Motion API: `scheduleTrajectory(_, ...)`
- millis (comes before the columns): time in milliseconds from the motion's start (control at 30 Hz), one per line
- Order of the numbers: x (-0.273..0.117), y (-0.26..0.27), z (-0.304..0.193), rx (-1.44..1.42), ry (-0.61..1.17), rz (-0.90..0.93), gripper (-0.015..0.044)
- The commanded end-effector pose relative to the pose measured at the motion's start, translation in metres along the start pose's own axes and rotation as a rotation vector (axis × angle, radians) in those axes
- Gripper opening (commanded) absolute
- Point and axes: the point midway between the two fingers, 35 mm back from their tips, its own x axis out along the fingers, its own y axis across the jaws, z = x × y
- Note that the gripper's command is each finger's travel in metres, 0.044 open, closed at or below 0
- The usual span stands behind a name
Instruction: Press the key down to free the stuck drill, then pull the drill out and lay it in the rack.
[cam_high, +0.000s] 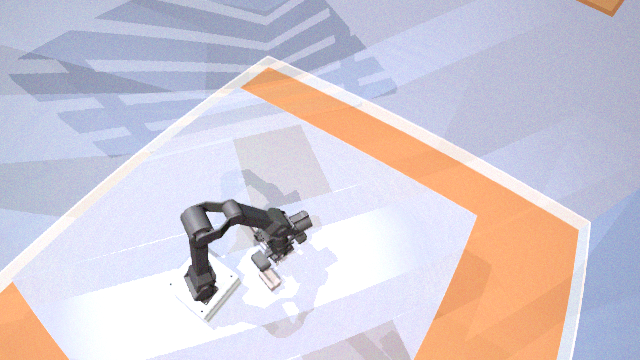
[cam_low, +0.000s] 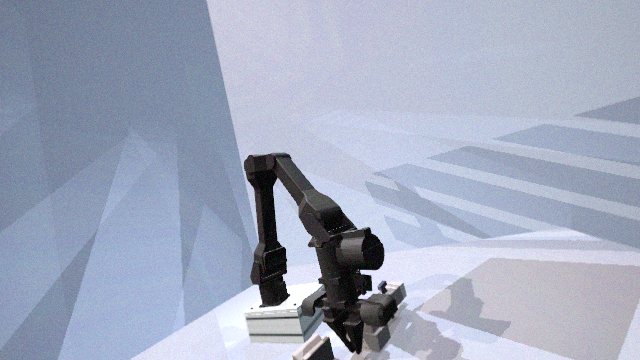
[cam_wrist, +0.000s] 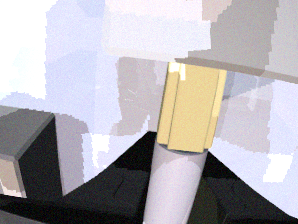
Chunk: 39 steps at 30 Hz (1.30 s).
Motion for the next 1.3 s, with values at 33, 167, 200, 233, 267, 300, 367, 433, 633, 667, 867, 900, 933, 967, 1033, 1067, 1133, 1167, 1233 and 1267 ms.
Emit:
scheduleTrajectory(33, 0.0, 0.0, -0.01, -0.001, 0.002, 0.003, 0.0)
scheduleTrajectory(167, -0.001, 0.0, -0.016, -0.001, 0.003, 0.003, 0.0)
scheduleTrajectory(200, -0.001, 0.0, -0.018, -0.001, 0.003, 0.003, 0.0)
scheduleTrajectory(233, -0.001, 0.0, -0.019, -0.001, 0.003, 0.003, 0.0)
scheduleTrajectory(267, -0.001, 0.0, -0.021, -0.001, 0.003, 0.003, 0.0)
scheduleTrajectory(300, -0.001, 0.0, -0.023, -0.001, 0.003, 0.003, 0.0)
scheduleTrajectory(367, -0.002, 0.0, -0.026, -0.001, 0.004, 0.003, 0.0)
scheduleTrajectory(433, -0.002, 0.0, -0.028, -0.001, 0.004, 0.003, 0.0)
scheduleTrajectory(633, -0.001, 0.001, -0.024, 0.001, 0.002, 0.002, 0.0131)
scheduleTrajectory(667, -0.001, 0.001, -0.024, 0.001, 0.002, 0.002, 0.0157)
scheduleTrajectory(867, -0.001, 0.001, -0.023, 0.001, 0.002, 0.002, 0.0315)
scheduleTrajectory(900, -0.001, 0.001, -0.023, 0.0, 0.002, 0.002, 0.0341)
scheduleTrajectory(933, 0.0, 0.001, -0.022, 0.0, 0.003, 0.002, 0.0368)
scheduleTrajectory(967, 0.0, 0.001, -0.021, 0.0, 0.003, 0.003, 0.0394)
scheduleTrajectory(1033, 0.0, 0.001, -0.02, -0.001, 0.003, 0.003, 0.044)
scheduleTrajectory(1067, 0.001, 0.001, -0.02, -0.001, 0.003, 0.003, 0.044)
scheduleTrajectory(1133, 0.001, 0.001, -0.019, -0.001, 0.003, 0.003, 0.044)
scheduleTrajectory(1167, 0.001, 0.001, -0.018, -0.001, 0.003, 0.003, 0.044)
scheduleTrajectory(1233, 0.001, 0.001, -0.017, -0.001, 0.003, 0.003, 0.044)
scheduleTrajectory(1267, 0.001, 0.001, -0.017, -0.001, 0.003, 0.003, 0.044)
